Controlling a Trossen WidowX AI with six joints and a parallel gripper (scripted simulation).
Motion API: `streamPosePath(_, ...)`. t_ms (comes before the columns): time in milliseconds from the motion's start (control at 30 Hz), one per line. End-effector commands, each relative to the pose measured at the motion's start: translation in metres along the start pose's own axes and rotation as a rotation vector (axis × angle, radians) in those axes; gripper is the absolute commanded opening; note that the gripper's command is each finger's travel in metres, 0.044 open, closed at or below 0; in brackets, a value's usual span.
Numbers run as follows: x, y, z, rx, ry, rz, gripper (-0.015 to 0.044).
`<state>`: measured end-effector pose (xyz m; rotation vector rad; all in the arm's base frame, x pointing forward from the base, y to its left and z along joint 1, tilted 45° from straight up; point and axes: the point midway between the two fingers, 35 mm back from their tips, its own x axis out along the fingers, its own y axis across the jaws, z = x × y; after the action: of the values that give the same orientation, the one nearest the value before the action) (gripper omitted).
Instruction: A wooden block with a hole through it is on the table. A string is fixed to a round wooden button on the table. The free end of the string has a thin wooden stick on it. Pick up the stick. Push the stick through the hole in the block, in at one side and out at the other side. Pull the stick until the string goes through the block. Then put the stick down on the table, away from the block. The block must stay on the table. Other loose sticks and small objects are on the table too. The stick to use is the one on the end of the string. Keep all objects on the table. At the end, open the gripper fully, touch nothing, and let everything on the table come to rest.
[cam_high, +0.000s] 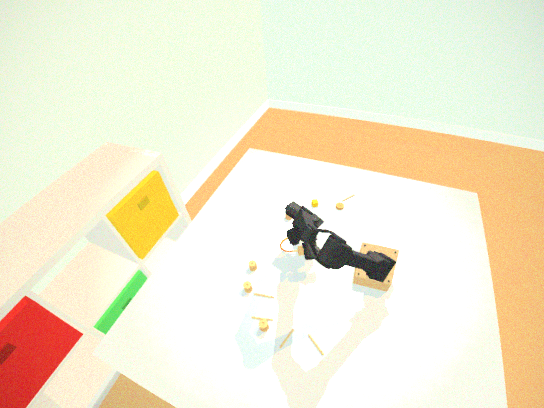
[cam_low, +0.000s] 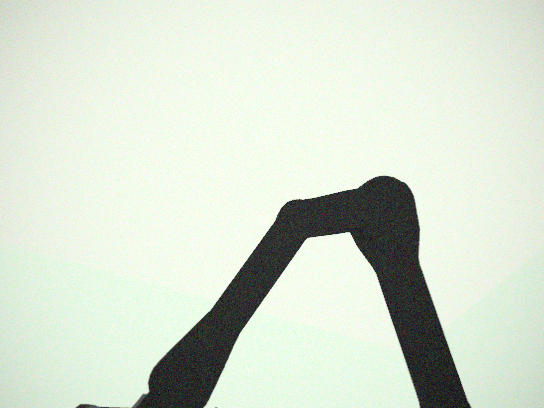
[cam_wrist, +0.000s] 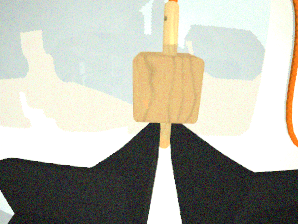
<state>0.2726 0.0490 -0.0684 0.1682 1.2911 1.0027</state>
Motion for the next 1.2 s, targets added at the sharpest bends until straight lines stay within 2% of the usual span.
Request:
streamPosePath(0,0.0003,0.0011,-0.0007,-0.004,-0.012,0.001,0.0000)
streamPosePath(1167,0.0004,0.0019,0.0050,-0.004,-0.013,-0.014,0.0000)
